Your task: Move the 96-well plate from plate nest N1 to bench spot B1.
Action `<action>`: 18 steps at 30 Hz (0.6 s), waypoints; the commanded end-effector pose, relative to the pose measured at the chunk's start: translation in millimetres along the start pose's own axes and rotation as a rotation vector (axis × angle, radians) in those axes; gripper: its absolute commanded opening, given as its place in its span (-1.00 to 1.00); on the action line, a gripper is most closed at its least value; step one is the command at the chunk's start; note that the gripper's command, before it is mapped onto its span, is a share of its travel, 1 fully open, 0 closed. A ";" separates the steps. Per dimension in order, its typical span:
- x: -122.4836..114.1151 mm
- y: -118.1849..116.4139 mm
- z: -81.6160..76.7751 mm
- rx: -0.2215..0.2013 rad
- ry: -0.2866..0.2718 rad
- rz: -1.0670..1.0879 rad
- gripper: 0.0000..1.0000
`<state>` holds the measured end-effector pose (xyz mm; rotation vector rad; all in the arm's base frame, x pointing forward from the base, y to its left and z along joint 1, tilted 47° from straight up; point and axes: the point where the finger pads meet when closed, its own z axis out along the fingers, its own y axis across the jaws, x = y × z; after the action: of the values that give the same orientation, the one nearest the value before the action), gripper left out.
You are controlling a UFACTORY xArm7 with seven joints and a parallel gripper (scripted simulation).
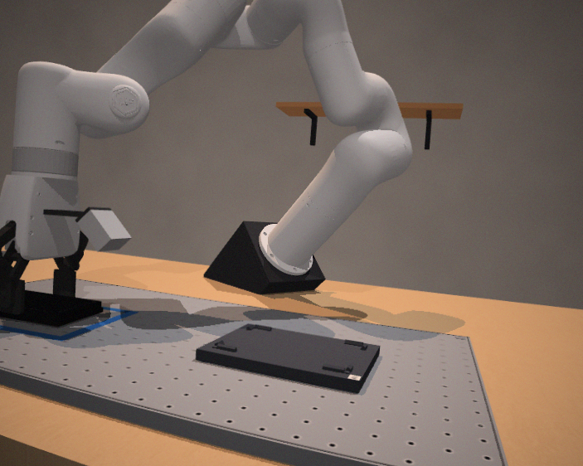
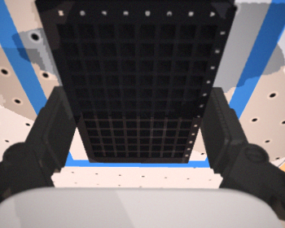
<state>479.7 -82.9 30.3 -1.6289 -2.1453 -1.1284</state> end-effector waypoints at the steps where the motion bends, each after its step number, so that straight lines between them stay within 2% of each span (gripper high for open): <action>1: -1.3 0.9 -1.0 -0.002 -0.003 0.000 -1.00; 8: -1.3 0.9 -0.1 -0.002 -0.003 0.000 -1.00; 9: -1.3 0.9 0.5 -0.002 -0.003 0.000 1.00; 18: -1.3 0.9 0.5 -0.002 -0.003 0.000 1.00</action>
<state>480.3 -81.6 29.0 -1.6292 -2.1454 -1.1285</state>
